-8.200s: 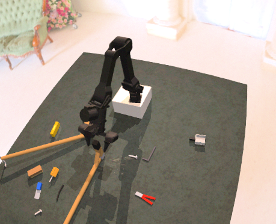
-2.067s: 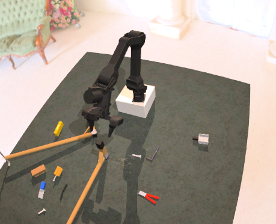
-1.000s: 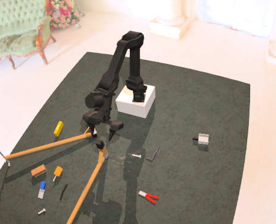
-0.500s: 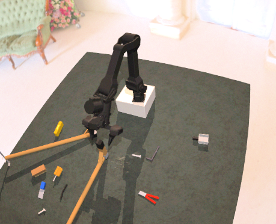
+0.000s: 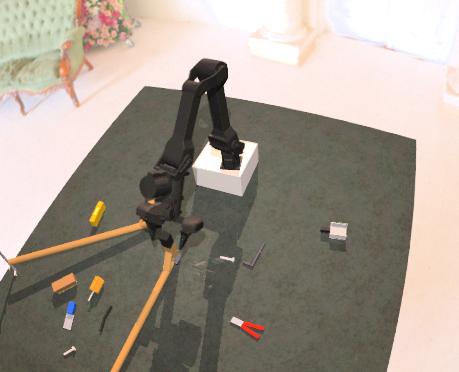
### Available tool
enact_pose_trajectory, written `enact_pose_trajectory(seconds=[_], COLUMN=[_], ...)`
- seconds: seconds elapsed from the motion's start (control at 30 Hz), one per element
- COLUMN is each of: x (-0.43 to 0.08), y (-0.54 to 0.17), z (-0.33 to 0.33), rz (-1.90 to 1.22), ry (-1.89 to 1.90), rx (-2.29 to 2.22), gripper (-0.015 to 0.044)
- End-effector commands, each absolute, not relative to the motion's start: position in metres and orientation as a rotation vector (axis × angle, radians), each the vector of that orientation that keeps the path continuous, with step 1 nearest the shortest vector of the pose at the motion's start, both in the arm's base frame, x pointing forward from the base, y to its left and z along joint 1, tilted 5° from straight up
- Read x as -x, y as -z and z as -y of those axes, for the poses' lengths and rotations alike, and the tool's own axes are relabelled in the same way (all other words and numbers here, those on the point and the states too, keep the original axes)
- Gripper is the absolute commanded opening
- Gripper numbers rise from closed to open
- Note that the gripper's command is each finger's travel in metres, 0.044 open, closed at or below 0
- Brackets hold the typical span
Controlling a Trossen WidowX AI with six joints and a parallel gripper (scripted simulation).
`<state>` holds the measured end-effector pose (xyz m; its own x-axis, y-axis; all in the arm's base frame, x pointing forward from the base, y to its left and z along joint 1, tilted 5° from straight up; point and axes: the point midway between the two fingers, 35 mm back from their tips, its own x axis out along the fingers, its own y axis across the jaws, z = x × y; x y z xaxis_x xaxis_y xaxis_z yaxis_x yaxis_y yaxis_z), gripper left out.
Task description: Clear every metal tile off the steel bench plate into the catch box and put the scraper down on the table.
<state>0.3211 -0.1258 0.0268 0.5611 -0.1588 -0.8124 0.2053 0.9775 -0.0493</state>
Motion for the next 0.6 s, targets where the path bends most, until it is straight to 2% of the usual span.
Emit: enact_pose_trajectory(seconds=[0.0, 0.4, 0.57], x=[-0.325, -0.333, -0.33], y=[-0.019, -0.004, -0.009], z=[0.127, 0.129, 0.128], rz=[-0.955, -0.954, -0.951], ry=[0.22, 0.22, 0.213], rx=[-0.056, -0.056, -0.054], gripper=[0.044, 0.044, 0.0309])
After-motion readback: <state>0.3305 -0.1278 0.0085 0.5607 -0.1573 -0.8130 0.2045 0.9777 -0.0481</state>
